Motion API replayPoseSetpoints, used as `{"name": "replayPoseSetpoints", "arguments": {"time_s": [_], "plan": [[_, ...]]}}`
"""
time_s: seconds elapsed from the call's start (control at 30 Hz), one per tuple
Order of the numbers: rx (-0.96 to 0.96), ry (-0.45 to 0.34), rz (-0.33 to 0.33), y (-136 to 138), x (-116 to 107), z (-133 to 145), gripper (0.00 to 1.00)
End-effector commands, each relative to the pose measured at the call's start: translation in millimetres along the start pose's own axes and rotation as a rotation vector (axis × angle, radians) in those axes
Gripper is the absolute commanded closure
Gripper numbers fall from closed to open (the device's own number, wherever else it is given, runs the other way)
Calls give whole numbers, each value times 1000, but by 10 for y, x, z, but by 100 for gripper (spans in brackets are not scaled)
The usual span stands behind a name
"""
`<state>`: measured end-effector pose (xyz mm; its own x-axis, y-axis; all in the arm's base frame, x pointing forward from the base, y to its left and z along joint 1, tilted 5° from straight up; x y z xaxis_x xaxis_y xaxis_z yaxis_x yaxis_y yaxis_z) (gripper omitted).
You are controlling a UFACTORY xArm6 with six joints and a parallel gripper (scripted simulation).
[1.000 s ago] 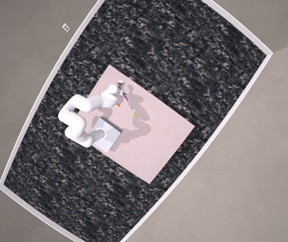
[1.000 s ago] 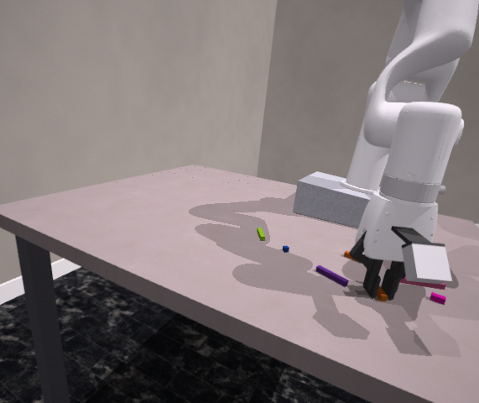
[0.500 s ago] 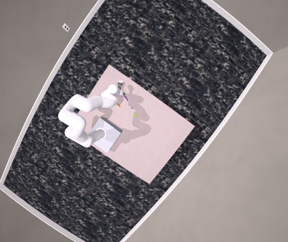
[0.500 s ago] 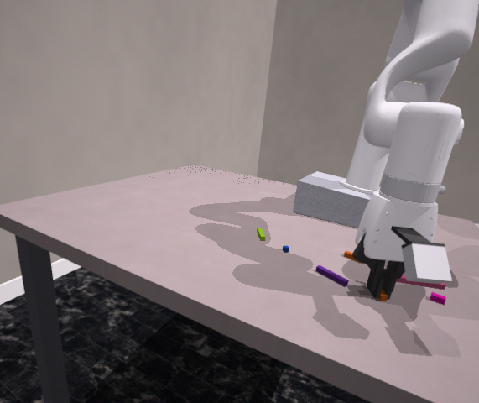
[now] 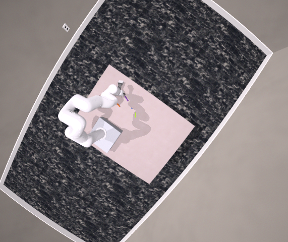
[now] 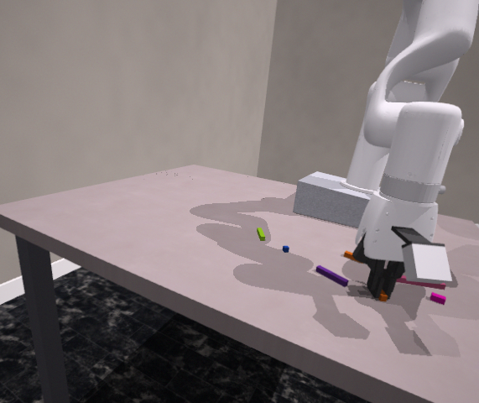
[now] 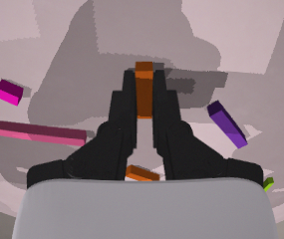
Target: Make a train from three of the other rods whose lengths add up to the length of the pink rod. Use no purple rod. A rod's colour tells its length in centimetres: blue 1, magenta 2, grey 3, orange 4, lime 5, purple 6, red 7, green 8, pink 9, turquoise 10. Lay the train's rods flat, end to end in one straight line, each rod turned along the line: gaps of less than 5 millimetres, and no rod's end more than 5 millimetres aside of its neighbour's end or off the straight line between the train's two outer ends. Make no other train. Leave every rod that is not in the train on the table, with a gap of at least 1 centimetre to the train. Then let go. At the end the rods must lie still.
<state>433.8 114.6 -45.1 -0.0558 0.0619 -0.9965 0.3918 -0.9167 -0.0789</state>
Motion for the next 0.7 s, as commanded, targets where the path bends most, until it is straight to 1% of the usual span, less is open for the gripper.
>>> {"name": "replayPoseSetpoints", "arguments": {"time_s": [0.0,0.43,0.57,0.63,0.67], "plan": [[0,4,1,2,-14,-15,96],[0,4,1,2,-18,-15,96],[0,4,1,2,-110,-15,96],[0,4,1,2,-110,-15,96],[0,4,1,2,-156,-15,96]]}}
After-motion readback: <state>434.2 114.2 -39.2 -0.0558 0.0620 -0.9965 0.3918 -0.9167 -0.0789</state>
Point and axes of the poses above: the point where the finger pads meet when closed, its own x axis out along the fingers, its own y axis across the jaws, z = x × y, the point moved 3 cm from there along -x, back along the fingers, and after that the axes turned 7 degrees about x, right-handed, at the moved point
